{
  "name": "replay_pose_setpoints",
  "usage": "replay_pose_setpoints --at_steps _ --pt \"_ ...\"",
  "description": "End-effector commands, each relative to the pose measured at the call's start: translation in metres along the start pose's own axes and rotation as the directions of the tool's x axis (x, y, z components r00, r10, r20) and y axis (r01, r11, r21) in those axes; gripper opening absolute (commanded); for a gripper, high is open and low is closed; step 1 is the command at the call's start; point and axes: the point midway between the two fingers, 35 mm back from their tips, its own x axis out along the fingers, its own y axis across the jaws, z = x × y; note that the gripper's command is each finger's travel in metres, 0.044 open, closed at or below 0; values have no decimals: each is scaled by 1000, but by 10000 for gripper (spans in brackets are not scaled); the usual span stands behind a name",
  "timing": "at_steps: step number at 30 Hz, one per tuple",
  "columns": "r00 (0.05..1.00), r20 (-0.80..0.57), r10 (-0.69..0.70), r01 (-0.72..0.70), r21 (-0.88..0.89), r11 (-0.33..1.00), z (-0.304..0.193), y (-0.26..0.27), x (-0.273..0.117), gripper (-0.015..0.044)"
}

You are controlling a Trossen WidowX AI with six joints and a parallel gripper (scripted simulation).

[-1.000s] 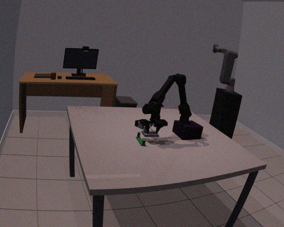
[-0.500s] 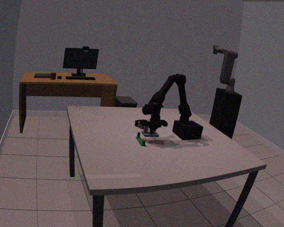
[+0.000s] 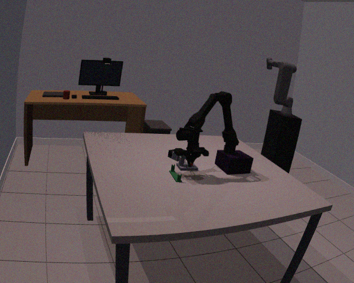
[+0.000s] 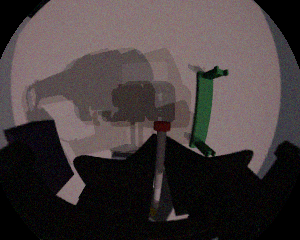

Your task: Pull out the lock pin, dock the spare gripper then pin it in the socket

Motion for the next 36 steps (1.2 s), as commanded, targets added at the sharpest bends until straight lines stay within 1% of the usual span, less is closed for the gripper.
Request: replay_pose_setpoints --at_steps 1,7,36 --pt "998 59 2 -2 3 1000 3 0 -3 0" --pt "996 89 0 0 6 1000 8 0 -5 0" --pt "996 93 -6 6 4 1000 28 -1 -8 0"
